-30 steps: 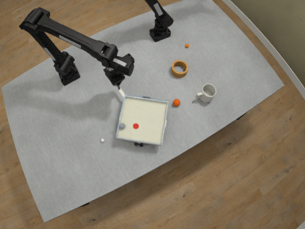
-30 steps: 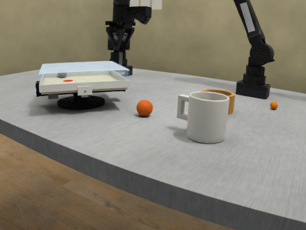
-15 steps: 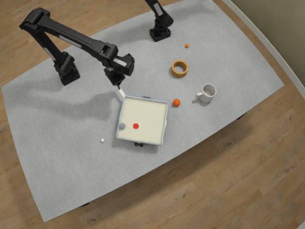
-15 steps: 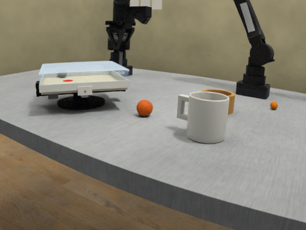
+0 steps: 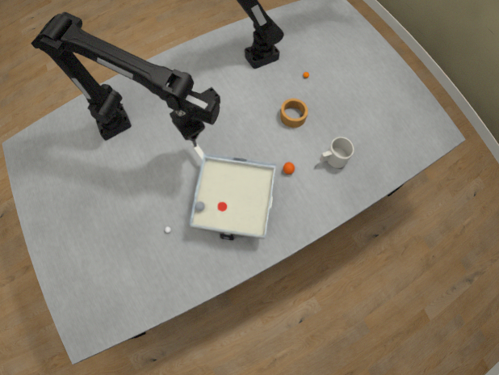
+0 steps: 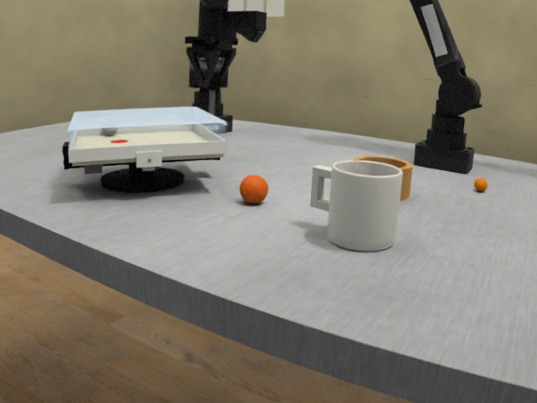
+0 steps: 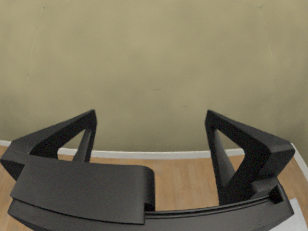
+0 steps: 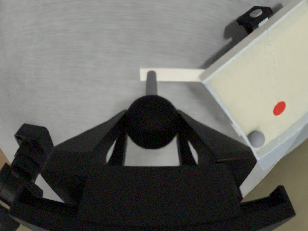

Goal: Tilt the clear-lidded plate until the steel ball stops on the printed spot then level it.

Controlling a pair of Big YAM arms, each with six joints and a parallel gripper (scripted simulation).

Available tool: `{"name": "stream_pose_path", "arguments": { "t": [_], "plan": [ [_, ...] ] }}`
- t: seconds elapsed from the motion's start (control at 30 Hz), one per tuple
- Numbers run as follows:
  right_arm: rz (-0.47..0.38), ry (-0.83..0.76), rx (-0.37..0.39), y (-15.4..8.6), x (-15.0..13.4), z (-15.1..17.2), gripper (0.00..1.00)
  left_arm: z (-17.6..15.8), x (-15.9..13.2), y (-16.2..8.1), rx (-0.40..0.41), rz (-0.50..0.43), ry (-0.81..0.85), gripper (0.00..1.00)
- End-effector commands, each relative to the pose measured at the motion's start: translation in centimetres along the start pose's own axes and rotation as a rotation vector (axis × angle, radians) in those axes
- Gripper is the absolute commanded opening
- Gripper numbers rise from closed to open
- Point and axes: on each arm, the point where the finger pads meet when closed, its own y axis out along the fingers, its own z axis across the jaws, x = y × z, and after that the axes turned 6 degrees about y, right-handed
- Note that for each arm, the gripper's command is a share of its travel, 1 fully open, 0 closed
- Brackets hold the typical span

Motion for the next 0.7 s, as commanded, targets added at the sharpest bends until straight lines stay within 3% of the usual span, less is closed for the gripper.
{"name": "stream_pose_path", "arguments": {
  "t": [0.0,0.67],
  "plan": [
    [-0.039,0.002,-0.027,-1.72,2.87,-1.33,0.00,0.82,1.51,-0.53,0.013,-0.038,0.013,1.00],
    [-0.042,0.002,-0.030,-1.77,3.17,-1.41,0.00,0.82,1.51,-0.53,0.013,-0.038,0.013,1.00]
  ]
}}
